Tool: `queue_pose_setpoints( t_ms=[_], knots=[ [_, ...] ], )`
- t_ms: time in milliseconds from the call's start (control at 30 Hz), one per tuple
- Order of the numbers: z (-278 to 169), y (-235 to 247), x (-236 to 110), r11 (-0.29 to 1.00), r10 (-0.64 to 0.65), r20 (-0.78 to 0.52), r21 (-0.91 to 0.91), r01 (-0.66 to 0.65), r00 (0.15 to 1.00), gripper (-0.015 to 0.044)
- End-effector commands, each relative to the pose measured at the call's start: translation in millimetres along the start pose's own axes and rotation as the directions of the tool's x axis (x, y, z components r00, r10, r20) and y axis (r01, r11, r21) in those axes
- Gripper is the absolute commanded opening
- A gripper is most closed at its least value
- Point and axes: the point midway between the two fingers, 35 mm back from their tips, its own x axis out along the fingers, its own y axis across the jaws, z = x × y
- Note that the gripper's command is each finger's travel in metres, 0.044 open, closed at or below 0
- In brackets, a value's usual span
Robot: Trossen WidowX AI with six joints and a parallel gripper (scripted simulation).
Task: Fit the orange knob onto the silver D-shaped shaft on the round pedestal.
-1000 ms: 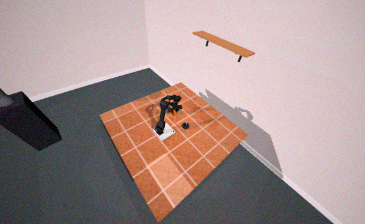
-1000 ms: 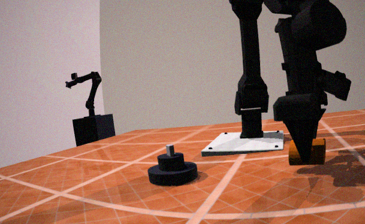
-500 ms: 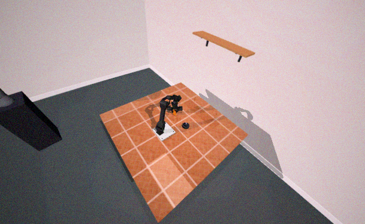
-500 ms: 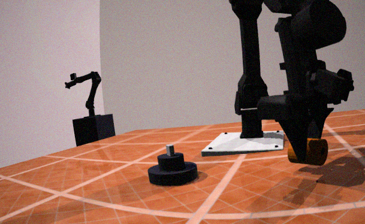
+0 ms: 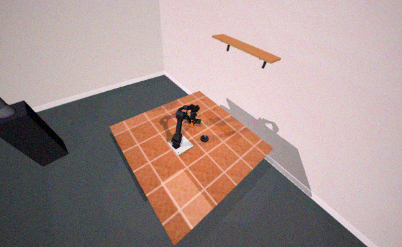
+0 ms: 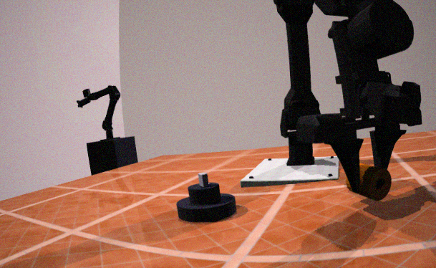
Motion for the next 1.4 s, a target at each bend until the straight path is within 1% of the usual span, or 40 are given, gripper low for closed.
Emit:
queue_pose_setpoints(
  t_ms=[0, 100, 300, 400, 600, 833, 1067, 1367],
  knots=[
    [-0.2, -0.4, -0.5, 0.992, -0.003, 0.000, 0.124, 0.003, 1.000, 0.0179],
    [-0.2, -0.4, -0.5, 0.980, -0.003, 0.000, 0.199, 0.003, 1.000, 0.0179],
    [-0.2, -0.4, -0.5, 0.974, -0.003, 0.000, 0.226, 0.003, 1.000, 0.0179],
    [-0.2, -0.4, -0.5, 0.948, -0.003, 0.000, 0.317, 0.003, 1.000, 0.0179],
    [-0.2, -0.4, -0.5, 0.865, -0.003, 0.000, 0.501, 0.003, 1.000, 0.0179],
    [-0.2, -0.4, -0.5, 0.728, -0.003, 0.000, 0.685, 0.002, 1.000, 0.0179],
    [-0.2, -0.4, -0.5, 0.698, -0.003, 0.000, 0.716, 0.002, 1.000, 0.0179],
    [-0.2, -0.4, -0.5, 0.458, -0.003, -0.001, 0.889, 0.002, 1.000, 0.0179]
  ],
)
